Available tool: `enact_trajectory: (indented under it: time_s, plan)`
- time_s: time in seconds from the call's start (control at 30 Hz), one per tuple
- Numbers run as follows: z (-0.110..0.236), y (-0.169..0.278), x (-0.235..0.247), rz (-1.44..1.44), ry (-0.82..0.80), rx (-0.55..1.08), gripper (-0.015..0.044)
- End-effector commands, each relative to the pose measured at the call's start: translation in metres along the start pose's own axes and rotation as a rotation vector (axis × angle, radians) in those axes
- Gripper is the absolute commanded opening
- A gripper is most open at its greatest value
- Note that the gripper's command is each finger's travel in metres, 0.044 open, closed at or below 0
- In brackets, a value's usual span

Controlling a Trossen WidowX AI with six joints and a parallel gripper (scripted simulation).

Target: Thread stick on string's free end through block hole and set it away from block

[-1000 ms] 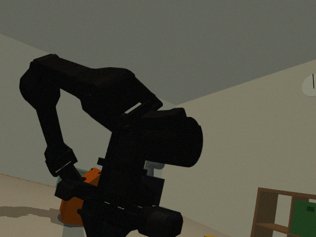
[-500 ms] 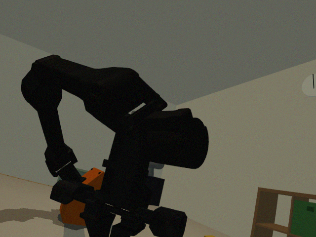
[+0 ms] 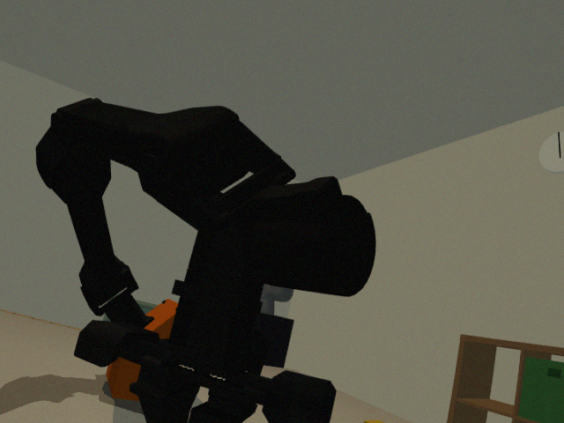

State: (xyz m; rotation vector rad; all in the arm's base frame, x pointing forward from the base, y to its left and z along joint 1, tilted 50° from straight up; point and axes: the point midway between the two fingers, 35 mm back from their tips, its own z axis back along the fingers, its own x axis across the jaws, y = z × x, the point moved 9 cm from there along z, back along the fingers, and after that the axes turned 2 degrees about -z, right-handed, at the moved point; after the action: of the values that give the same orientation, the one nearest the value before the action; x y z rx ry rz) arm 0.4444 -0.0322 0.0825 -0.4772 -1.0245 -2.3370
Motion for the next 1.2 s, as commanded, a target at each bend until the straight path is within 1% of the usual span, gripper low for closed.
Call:
enact_trajectory:
  time_s: [0.0,1.17]
  plan:
    - [0.0,0.005,-0.001,0.004,-0.002,0.002,0.0]
    - [-0.001,0.05,0.001,0.002,-0.002,0.009,0.0]
